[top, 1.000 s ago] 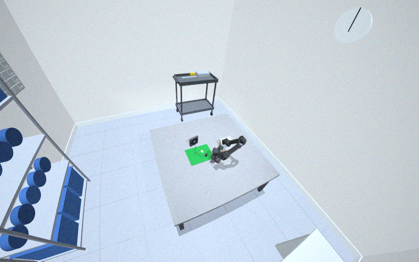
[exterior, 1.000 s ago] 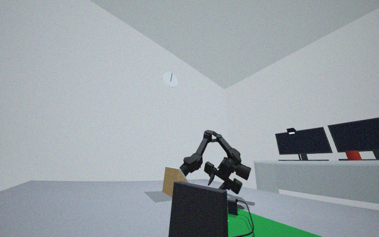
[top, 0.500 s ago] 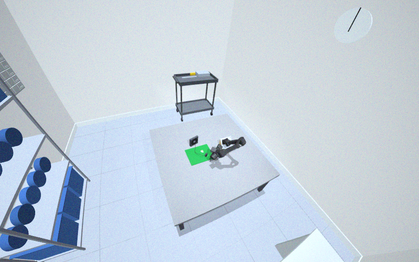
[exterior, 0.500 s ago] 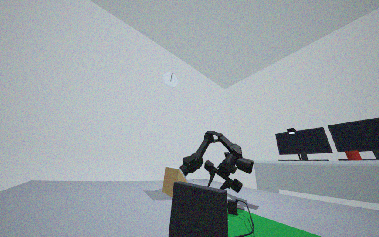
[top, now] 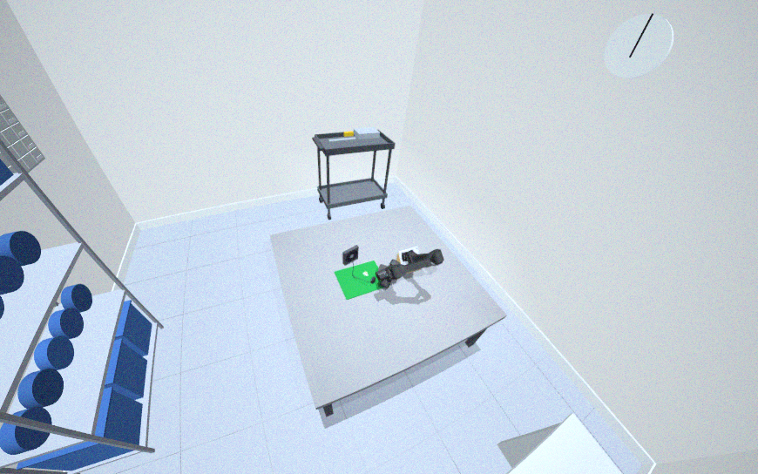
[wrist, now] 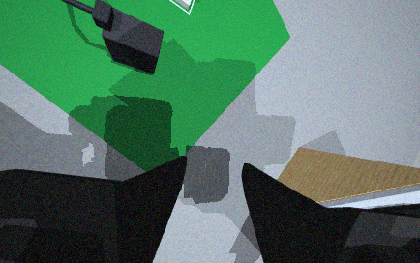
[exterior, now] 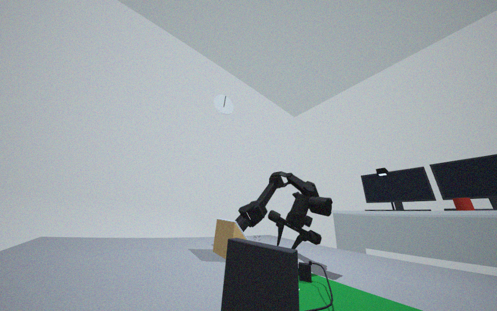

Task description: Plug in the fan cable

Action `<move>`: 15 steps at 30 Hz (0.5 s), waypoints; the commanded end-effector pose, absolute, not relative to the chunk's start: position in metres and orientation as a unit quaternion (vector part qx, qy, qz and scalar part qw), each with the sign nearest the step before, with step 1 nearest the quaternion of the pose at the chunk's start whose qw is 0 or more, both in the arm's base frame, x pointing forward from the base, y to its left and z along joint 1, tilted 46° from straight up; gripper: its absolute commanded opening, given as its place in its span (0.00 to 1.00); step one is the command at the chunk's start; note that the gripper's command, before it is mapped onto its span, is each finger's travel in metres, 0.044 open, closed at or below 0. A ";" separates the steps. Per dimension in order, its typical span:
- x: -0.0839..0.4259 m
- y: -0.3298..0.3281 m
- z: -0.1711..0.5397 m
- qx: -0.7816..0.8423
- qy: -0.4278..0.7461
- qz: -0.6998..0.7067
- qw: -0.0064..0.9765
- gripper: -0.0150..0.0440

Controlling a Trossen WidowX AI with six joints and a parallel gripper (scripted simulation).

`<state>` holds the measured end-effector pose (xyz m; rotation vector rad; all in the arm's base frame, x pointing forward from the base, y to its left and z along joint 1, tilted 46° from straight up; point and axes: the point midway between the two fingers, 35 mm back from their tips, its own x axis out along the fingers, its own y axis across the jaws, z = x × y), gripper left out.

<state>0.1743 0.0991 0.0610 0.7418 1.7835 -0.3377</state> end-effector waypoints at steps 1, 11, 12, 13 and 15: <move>0.180 0.100 0.067 0.338 0.763 -0.100 0.542 0.60; 0.196 0.099 0.081 0.396 0.755 -0.005 0.523 0.60; 0.198 0.098 0.083 0.402 0.752 0.005 0.522 0.60; 0.199 0.098 0.085 0.408 0.750 0.014 0.521 0.60; 0.203 0.096 0.088 0.420 0.743 0.034 0.520 0.60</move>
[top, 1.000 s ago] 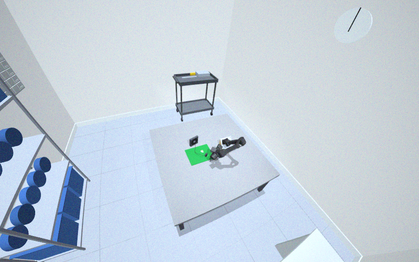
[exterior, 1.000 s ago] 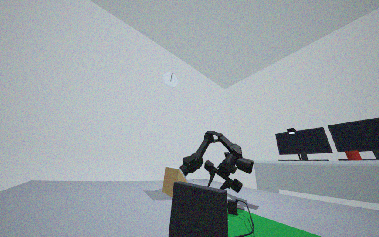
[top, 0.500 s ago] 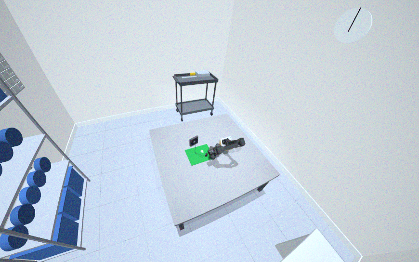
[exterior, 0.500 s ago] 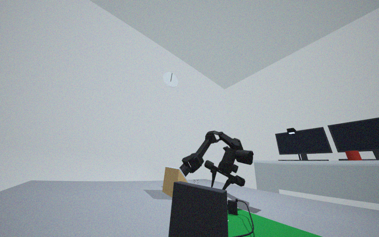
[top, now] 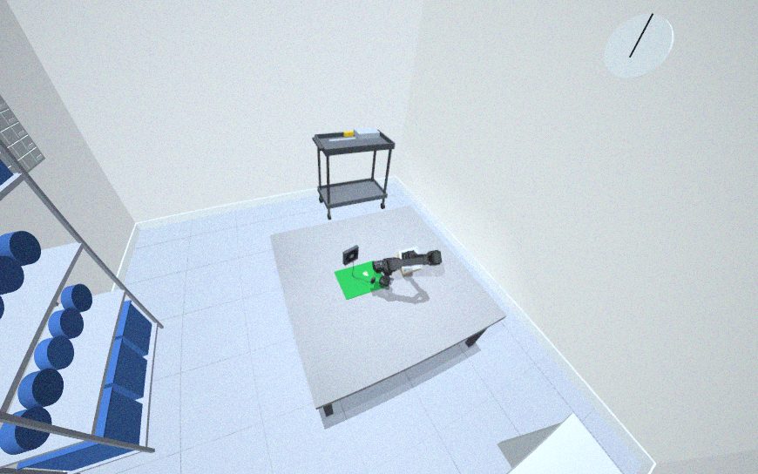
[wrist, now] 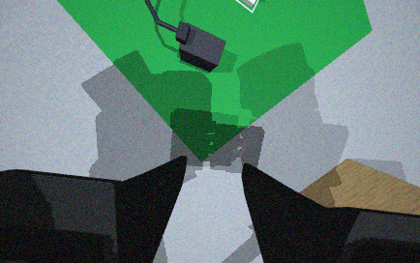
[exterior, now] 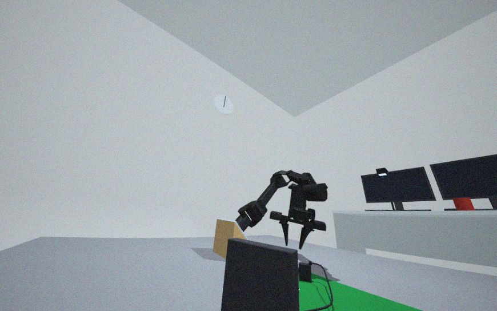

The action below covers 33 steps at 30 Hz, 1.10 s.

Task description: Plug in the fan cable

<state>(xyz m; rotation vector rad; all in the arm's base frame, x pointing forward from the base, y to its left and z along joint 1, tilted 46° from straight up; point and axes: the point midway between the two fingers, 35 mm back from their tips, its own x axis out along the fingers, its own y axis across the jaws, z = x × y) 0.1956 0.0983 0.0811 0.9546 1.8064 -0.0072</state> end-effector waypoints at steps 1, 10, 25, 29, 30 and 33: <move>0.205 0.096 0.090 0.426 0.739 0.043 0.520 0.60; 0.205 0.095 0.089 0.427 0.739 0.041 0.520 0.74; 0.259 0.024 0.108 0.141 0.622 0.389 0.665 1.00; 0.268 0.004 0.111 0.078 0.575 0.452 0.677 1.00; 0.269 0.001 0.111 0.066 0.566 0.463 0.679 1.00; 0.271 -0.004 0.112 0.038 0.545 0.487 0.681 1.00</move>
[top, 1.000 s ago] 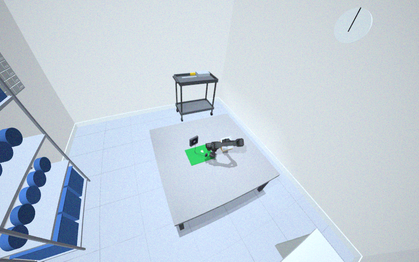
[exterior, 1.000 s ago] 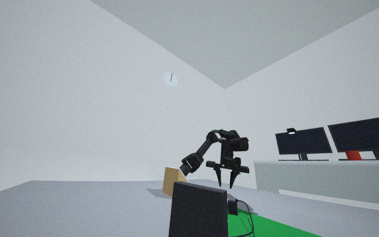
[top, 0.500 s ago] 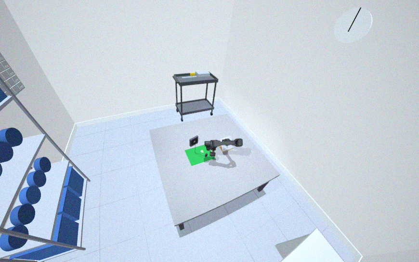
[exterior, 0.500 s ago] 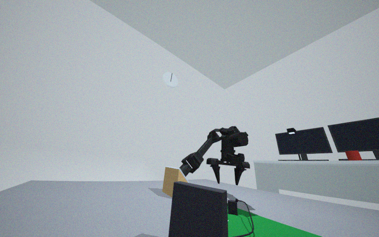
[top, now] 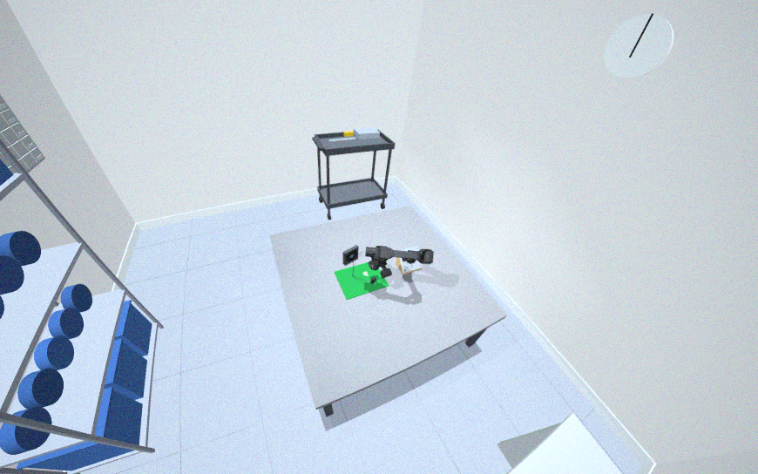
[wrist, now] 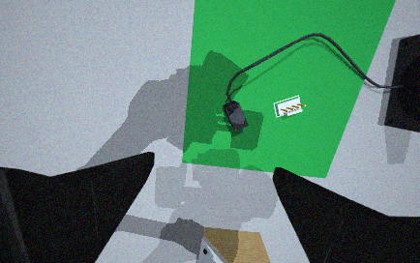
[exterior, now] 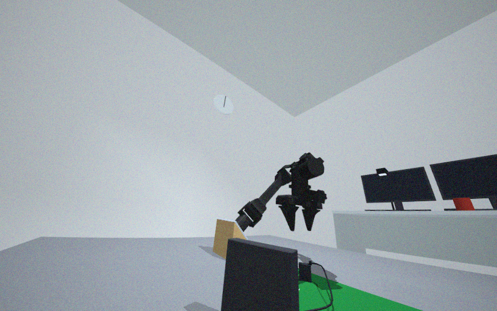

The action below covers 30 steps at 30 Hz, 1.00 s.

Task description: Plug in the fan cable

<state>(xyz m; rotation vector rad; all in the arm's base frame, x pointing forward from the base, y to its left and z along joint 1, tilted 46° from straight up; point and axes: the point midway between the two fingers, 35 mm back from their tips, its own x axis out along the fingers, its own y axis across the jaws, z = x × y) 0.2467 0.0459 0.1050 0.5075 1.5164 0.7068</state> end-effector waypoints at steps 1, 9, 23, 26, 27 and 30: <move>0.271 -0.004 0.112 0.038 0.545 0.487 0.681 1.00; 0.271 -0.004 0.112 0.038 0.545 0.487 0.681 1.00; 0.272 0.011 0.095 0.037 0.545 0.486 0.682 1.00; 0.271 0.037 0.069 0.036 0.545 0.486 0.682 1.00; 0.270 0.046 0.061 0.037 0.545 0.486 0.682 1.00; 0.264 0.066 0.043 0.039 0.543 0.488 0.682 1.00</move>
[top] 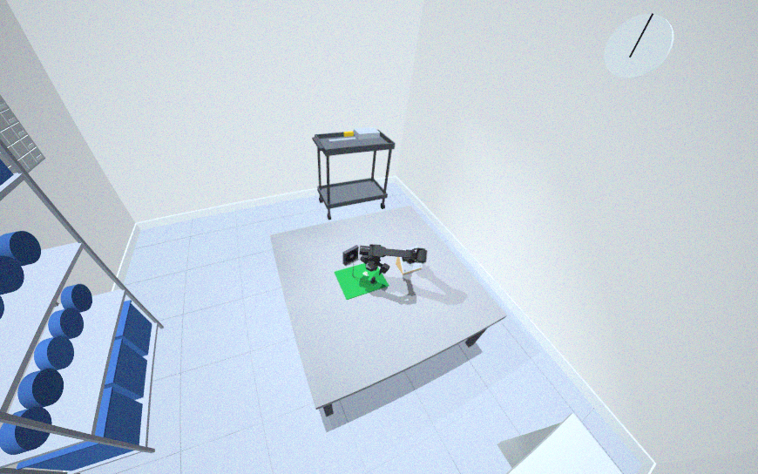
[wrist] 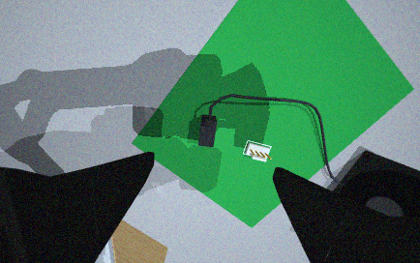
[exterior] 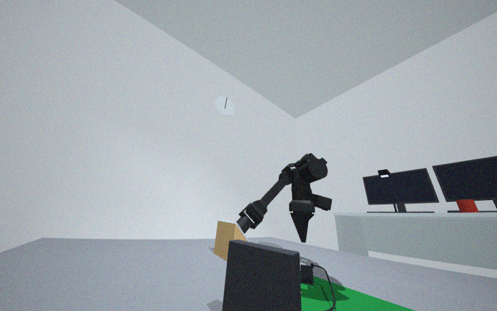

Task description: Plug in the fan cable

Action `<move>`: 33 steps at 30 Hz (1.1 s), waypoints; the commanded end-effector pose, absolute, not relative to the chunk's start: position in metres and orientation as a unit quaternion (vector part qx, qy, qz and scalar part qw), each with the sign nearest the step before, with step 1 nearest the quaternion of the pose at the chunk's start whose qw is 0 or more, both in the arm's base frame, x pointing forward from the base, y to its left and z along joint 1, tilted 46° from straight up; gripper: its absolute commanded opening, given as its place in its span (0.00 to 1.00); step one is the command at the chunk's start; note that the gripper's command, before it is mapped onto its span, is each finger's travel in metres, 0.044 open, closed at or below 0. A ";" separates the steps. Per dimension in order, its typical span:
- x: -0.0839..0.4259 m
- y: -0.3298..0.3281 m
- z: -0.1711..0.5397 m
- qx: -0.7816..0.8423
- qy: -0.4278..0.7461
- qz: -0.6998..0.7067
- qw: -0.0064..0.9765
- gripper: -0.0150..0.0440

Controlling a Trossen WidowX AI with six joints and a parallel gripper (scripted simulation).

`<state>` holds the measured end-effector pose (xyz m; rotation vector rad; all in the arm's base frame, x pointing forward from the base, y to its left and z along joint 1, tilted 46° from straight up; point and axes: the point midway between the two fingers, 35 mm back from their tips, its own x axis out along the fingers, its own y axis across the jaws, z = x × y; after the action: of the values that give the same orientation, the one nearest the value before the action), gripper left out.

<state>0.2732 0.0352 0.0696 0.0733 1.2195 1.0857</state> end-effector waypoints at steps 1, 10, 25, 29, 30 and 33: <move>0.264 0.068 0.042 0.039 0.543 0.488 0.682 1.00; 0.264 0.068 0.041 0.039 0.543 0.488 0.682 1.00; 0.263 0.084 0.025 0.038 0.543 0.488 0.682 1.00; 0.263 0.089 0.020 0.039 0.543 0.488 0.682 1.00; 0.263 0.090 0.019 0.039 0.543 0.488 0.682 1.00; 0.262 0.094 0.016 0.039 0.543 0.488 0.682 1.00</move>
<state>0.2649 0.0879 0.0208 0.0773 1.2126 1.0926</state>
